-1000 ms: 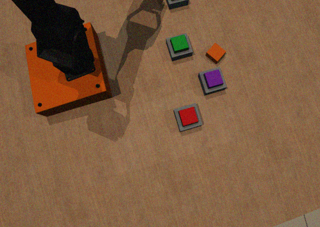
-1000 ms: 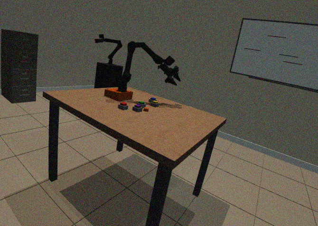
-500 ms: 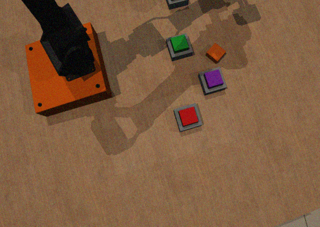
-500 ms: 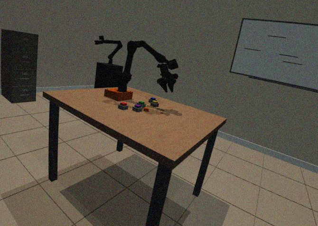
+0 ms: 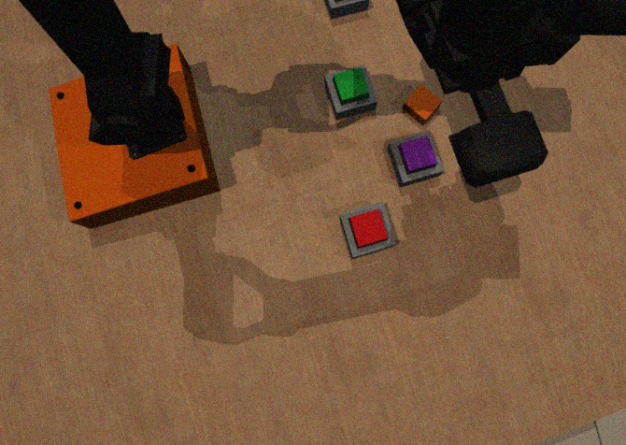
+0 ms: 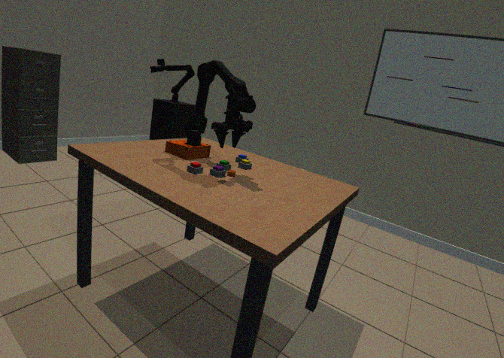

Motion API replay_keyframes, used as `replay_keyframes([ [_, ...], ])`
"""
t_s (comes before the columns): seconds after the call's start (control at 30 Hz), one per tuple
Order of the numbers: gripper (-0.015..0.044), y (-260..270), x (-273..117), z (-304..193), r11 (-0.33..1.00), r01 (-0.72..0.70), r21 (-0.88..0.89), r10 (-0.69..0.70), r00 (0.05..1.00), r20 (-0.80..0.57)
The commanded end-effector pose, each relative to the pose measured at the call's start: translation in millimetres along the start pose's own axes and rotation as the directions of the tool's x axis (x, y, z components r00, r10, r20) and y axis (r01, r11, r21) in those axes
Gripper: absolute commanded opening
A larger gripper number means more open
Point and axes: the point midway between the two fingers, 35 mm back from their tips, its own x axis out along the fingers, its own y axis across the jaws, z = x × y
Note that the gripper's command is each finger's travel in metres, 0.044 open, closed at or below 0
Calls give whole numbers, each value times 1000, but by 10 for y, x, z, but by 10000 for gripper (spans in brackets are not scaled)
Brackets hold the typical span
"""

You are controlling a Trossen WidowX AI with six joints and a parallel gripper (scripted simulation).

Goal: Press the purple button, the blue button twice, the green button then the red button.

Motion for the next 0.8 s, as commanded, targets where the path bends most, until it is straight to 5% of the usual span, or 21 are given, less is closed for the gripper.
replay_keyframes([
  [0.0,400,-167,11,-184,999,-50,-5,50,997,-64],
  [0.17,400,-174,10,-191,999,-52,-5,51,997,-66],
  [0.37,242,-144,602,-230,999,-52,-5,51,997,-66],
  [0.63,32,-142,626,-234,999,-52,-5,51,997,-66],
  [0.77,20,-142,626,-234,999,-52,-5,51,997,-66],
])
